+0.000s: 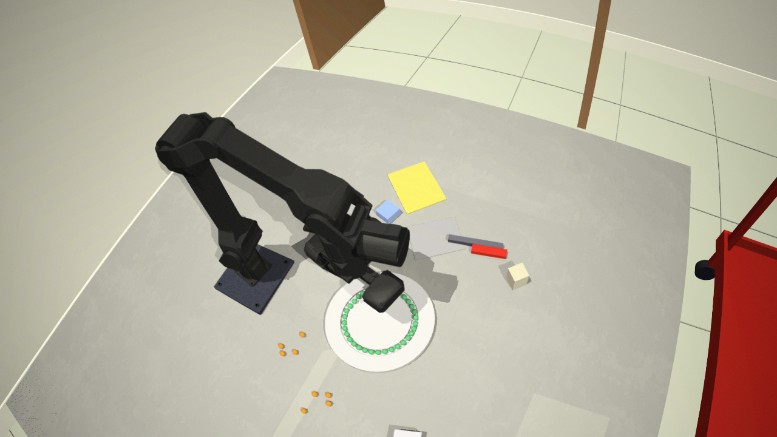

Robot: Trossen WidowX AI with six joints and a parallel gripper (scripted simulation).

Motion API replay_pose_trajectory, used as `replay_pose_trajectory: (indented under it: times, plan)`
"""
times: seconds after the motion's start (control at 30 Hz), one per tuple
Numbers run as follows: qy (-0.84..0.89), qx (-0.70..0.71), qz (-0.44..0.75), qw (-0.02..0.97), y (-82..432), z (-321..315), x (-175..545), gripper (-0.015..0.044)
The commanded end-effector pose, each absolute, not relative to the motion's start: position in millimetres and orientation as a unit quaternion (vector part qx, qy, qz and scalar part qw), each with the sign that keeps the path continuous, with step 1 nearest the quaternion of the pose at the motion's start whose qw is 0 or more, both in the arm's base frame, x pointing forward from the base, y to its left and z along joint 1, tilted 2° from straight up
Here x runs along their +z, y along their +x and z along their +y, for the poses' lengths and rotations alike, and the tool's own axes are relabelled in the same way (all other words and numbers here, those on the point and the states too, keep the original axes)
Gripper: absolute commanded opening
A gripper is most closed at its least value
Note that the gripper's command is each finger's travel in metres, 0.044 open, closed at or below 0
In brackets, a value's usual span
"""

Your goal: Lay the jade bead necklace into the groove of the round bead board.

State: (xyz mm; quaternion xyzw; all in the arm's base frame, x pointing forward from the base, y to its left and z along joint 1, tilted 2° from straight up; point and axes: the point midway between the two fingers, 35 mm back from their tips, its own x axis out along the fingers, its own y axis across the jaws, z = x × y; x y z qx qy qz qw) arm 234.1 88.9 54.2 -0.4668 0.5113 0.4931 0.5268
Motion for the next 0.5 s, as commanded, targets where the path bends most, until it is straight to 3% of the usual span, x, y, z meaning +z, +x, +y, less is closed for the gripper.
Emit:
replay_pose_trajectory:
  times: [0.0, 0.23, 0.47]
  plan:
    - [-0.484, 0.506, 0.495, 0.515, 235.3, 80.2, 73.5, 0.0309]
    - [-0.492, 0.513, 0.487, 0.507, 234.7, 75.9, 81.2, 0.0125]
    - [-0.49, 0.51, 0.487, 0.513, 236.1, 77.4, 75.3, 0.012]
